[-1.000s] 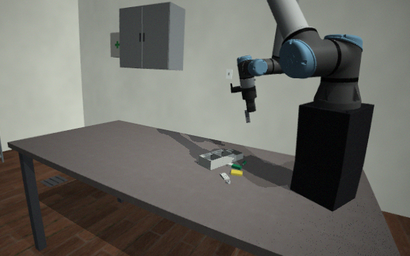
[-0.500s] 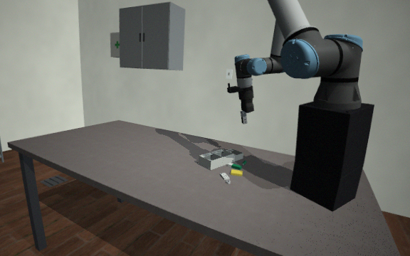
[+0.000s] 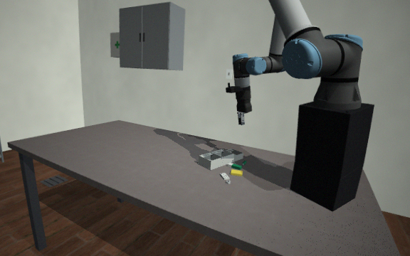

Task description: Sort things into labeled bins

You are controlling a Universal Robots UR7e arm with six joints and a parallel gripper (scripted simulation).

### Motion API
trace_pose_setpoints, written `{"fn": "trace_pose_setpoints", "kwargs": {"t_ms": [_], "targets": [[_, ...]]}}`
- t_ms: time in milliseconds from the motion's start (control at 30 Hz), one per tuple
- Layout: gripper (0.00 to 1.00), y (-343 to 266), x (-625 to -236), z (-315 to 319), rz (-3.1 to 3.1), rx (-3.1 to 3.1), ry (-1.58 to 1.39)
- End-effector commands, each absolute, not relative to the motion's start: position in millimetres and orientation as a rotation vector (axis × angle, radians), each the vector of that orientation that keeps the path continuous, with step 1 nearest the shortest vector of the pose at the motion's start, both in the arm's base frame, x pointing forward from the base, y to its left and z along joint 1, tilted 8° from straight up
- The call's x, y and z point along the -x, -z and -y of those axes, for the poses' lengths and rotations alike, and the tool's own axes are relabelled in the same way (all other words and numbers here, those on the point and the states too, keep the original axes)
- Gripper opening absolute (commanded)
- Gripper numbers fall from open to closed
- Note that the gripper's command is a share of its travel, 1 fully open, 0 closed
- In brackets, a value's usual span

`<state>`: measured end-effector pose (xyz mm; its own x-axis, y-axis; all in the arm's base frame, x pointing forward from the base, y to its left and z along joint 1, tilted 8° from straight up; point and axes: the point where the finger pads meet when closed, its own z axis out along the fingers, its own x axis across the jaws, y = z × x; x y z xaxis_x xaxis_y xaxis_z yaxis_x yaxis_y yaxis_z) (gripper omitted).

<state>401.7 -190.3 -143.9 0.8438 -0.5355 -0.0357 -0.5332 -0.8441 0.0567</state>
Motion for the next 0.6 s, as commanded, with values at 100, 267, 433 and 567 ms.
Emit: {"fn": "trace_pose_setpoints", "kwargs": {"t_ms": [100, 267, 433, 567], "targets": [[0.31, 139, -402, 163, 0.519, -3.075, 0.054], [0.31, 137, -402, 153, 0.349, -3.109, 0.044], [0.31, 136, -401, 142, 0.155, -3.134, 0.030], [0.31, 134, -400, 132, -0.001, -3.145, 0.019]]}}
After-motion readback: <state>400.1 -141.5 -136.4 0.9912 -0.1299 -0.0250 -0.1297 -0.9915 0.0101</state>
